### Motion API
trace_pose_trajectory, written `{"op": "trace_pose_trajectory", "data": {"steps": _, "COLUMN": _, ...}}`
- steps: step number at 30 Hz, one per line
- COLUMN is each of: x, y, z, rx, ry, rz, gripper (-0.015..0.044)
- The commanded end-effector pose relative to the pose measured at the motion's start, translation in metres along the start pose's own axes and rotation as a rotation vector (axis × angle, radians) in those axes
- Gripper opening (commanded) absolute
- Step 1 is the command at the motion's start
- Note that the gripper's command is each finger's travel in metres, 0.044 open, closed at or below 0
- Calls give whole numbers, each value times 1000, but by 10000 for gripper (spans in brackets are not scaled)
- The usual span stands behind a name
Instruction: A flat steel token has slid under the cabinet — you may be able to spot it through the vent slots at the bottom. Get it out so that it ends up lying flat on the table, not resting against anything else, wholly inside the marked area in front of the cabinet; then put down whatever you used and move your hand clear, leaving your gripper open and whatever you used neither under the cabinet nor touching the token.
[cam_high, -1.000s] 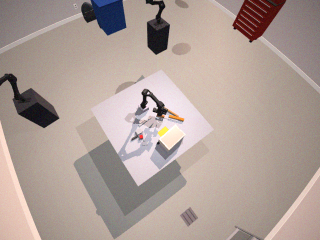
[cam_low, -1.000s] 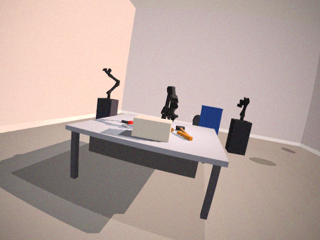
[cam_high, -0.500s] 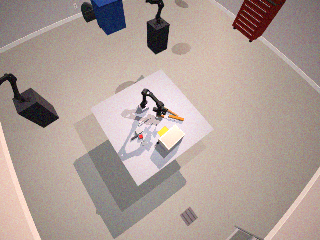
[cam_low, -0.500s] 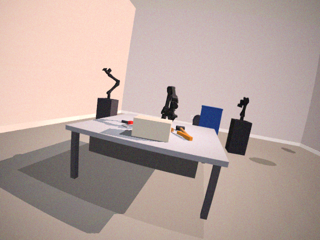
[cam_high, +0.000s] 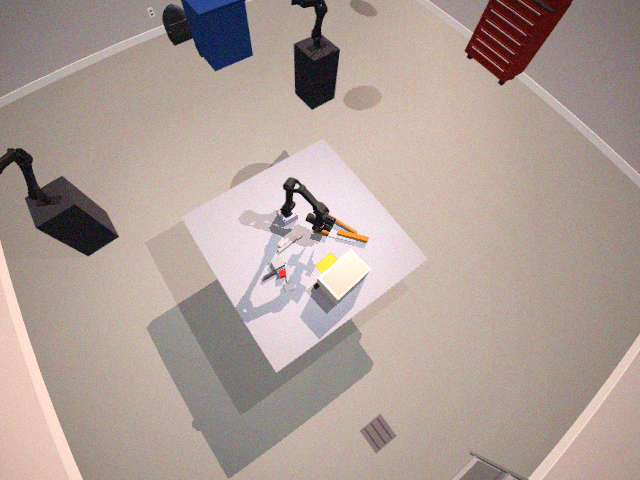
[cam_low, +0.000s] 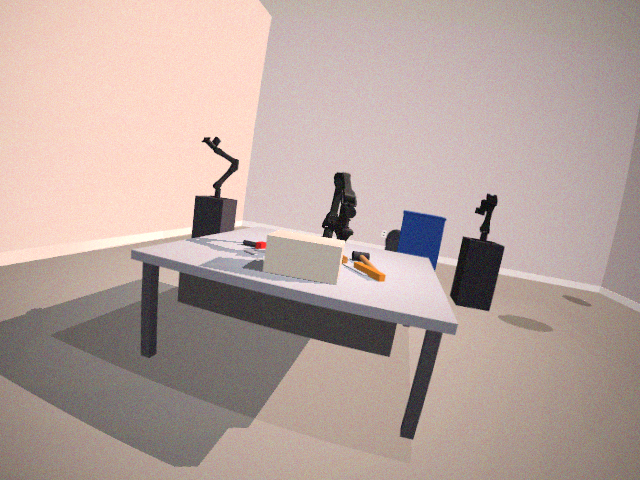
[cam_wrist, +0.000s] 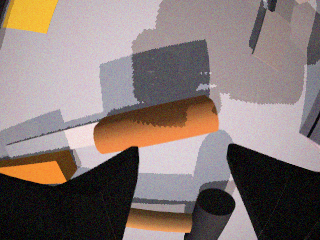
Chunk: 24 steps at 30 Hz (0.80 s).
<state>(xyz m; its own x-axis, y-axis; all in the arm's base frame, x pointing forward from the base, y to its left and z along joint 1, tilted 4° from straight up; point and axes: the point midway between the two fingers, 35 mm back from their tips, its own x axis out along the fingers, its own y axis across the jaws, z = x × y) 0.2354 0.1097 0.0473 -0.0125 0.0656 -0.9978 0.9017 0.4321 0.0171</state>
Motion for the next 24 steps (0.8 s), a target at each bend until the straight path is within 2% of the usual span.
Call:
{"op": "trace_pose_trajectory", "data": {"steps": 1, "x": 0, "y": 0, "z": 0, "rx": 35, "ry": -1, "rz": -4, "gripper": 270}}
{"op": "trace_pose_trajectory", "data": {"steps": 24, "x": 0, "y": 0, "z": 0, "rx": 218, "ry": -1, "rz": -3, "gripper": 270}}
